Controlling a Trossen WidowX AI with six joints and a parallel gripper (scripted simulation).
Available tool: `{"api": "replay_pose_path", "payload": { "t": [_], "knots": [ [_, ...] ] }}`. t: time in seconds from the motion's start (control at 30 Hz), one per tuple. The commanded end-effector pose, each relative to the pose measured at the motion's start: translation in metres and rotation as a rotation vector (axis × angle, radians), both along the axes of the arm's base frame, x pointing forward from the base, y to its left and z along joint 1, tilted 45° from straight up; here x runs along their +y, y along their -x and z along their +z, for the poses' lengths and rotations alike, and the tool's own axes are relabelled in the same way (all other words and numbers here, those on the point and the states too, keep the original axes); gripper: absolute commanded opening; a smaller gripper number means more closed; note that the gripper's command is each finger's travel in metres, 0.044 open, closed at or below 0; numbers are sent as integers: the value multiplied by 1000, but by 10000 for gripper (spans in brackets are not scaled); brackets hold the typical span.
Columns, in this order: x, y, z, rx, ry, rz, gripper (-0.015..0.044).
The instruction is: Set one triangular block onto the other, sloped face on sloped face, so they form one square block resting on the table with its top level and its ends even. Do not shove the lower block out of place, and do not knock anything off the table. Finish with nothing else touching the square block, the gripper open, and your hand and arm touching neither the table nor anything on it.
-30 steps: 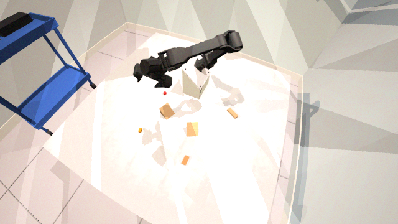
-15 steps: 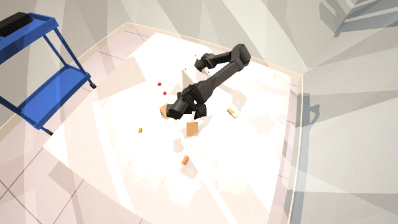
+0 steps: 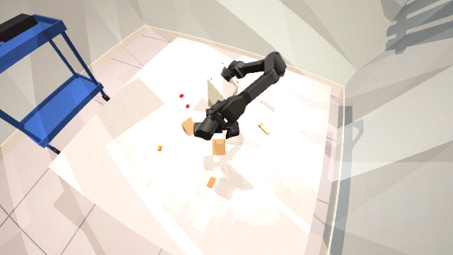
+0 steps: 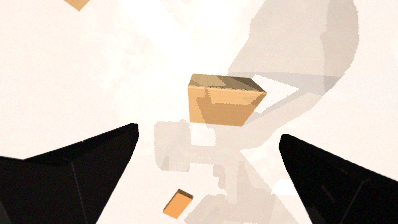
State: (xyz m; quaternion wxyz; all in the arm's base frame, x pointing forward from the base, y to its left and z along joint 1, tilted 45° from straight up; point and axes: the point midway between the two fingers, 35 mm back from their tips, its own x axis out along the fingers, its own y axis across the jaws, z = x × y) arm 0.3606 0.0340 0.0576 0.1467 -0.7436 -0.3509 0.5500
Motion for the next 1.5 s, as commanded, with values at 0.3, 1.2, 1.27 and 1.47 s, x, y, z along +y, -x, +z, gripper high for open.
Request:
{"api": "replay_pose_path", "payload": {
  "t": [0.3,1.2,1.27,1.47],
  "knots": [
    [18,-4,-15,8,-7,1,440],
    [52,-9,-43,8,-10,1,440],
    [54,-9,-45,7,-10,1,440],
    [62,-9,-51,7,-12,1,440]
  ]
}}
